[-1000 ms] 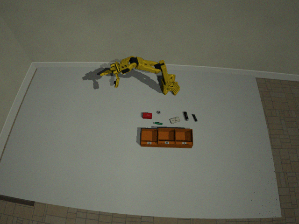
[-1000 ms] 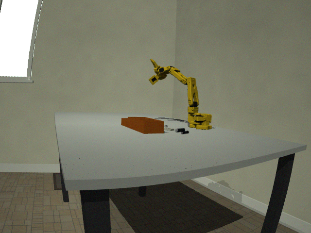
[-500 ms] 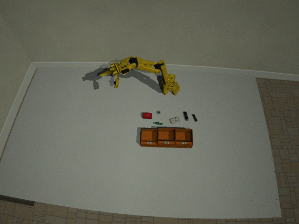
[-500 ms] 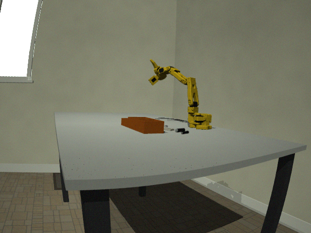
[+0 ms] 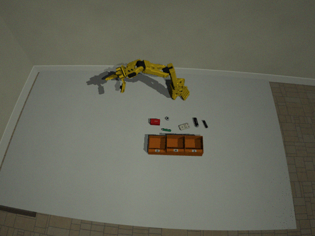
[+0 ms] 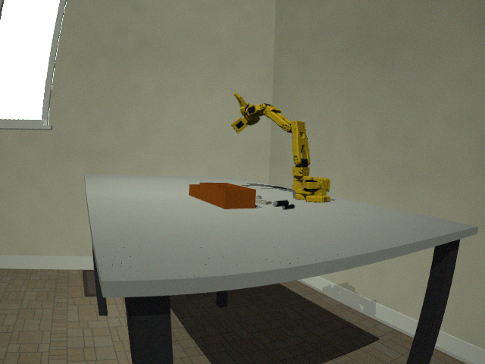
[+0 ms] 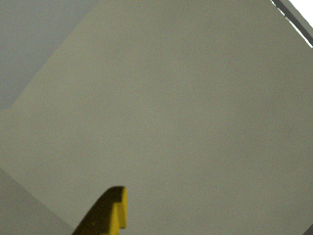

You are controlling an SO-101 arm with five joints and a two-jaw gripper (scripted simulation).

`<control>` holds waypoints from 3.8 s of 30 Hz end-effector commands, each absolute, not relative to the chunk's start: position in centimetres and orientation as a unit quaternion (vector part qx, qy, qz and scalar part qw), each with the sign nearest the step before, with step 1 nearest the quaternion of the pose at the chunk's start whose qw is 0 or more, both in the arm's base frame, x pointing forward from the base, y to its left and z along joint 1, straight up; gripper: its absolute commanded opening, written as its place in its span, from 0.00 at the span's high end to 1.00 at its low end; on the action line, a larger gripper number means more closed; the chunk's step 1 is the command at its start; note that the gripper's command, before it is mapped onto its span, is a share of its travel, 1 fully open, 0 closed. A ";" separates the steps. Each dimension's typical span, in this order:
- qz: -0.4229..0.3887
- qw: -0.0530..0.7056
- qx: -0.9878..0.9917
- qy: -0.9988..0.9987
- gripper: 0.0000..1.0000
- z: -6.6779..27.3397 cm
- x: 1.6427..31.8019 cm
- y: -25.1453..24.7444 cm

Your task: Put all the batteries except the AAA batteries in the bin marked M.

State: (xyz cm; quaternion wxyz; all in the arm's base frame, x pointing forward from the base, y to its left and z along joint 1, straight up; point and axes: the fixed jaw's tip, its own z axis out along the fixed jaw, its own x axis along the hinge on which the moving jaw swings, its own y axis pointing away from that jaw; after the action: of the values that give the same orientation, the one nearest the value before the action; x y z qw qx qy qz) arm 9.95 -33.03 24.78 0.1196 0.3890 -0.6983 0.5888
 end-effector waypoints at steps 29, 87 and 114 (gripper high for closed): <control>0.477 -0.052 0.410 -0.776 0.00 20.5 16.4 -24.8; 0.212 -0.093 0.437 -0.869 0.00 10.3 16.2 -13.5; 0.156 -0.078 0.439 -0.882 0.00 8.2 15.1 -11.4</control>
State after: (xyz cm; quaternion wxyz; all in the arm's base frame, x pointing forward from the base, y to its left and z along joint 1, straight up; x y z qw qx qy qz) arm 14.88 -11.71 7.58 -0.0680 0.4382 -0.8848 0.1432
